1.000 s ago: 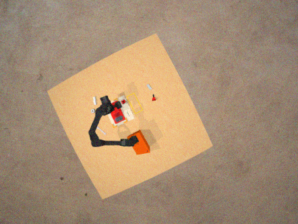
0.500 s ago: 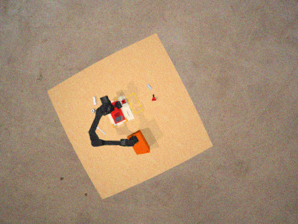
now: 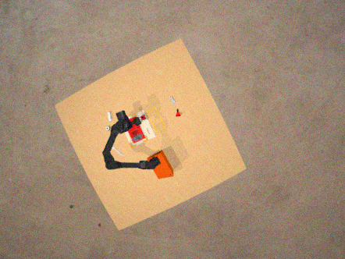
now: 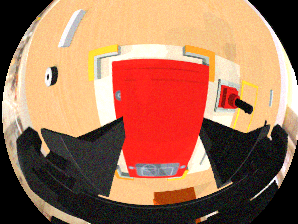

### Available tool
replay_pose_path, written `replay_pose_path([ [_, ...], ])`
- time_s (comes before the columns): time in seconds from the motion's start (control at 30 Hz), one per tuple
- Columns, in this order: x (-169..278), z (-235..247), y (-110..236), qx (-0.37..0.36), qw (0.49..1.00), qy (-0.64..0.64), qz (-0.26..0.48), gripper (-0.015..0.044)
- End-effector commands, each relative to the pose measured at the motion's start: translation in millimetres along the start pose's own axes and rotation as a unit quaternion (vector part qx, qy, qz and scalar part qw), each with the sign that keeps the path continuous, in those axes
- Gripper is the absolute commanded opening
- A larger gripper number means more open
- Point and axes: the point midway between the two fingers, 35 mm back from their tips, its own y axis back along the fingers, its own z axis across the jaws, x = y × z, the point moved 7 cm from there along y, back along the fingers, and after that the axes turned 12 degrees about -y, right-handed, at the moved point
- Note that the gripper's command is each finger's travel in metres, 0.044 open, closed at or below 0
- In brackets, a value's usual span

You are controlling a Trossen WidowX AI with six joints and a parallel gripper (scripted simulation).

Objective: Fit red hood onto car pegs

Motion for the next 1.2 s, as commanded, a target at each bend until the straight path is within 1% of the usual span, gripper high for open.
replay_pose_path([
  [0.0, 0.0, 0.0, 0.0, 0.000, 1.000, 0.000, 0.000, 0.0341],
  [0.13, 0.0, 0.0, 0.0, 0.000, 1.000, 0.000, 0.000, 0.0440],
  [0.23, 0.0, 0.0, 0.0, 0.000, 1.000, 0.000, 0.000, 0.0440],
  [0.3, -1.0, 0.0, 7.7, 0.001, 1.000, 0.000, 0.000, 0.0440],
  [0.47, -2.1, 0.3, 60.3, 0.003, 1.000, 0.000, 0.002, 0.0440],
  [0.53, -1.2, 0.4, 70.7, 0.003, 1.000, 0.000, 0.003, 0.0440],
  [1.17, -1.2, 0.4, 70.7, 0.003, 1.000, 0.000, 0.003, 0.0440],
])
